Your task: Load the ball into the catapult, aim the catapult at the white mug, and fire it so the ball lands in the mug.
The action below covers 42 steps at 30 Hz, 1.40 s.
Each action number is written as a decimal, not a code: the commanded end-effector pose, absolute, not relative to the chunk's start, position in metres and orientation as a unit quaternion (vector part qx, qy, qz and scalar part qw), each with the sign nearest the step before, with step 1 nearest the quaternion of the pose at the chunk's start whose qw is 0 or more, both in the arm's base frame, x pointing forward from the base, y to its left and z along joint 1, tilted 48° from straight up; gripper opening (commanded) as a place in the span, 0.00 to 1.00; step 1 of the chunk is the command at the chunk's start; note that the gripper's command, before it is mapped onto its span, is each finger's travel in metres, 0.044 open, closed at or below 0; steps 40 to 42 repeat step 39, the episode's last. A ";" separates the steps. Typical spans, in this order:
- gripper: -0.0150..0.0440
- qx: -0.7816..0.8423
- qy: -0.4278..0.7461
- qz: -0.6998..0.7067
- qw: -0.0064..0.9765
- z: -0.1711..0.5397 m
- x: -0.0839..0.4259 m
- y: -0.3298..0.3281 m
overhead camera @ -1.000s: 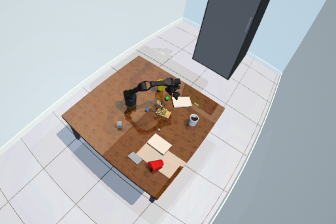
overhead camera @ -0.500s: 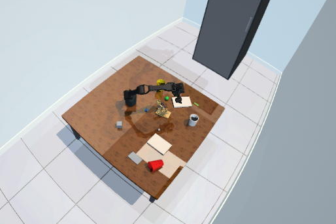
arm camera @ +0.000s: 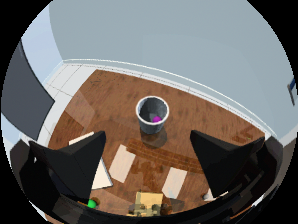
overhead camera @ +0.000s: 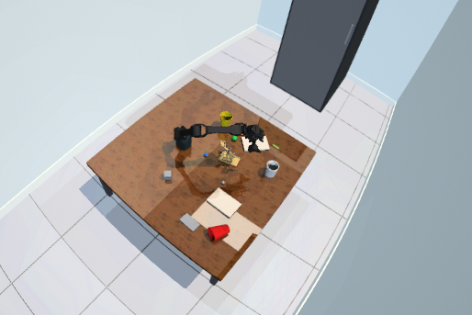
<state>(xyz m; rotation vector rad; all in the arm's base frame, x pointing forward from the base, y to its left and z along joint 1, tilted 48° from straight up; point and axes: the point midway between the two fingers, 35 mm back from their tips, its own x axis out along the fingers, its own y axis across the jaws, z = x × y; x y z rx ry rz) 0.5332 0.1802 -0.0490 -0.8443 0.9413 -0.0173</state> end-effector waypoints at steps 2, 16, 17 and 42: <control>1.00 -0.375 0.425 -0.017 0.824 -0.036 0.542 0.178; 1.00 -0.375 0.425 -0.017 0.824 -0.036 0.542 0.178; 1.00 -0.375 0.425 -0.017 0.824 -0.036 0.542 0.178; 1.00 -0.378 0.426 -0.017 0.822 -0.036 0.542 0.177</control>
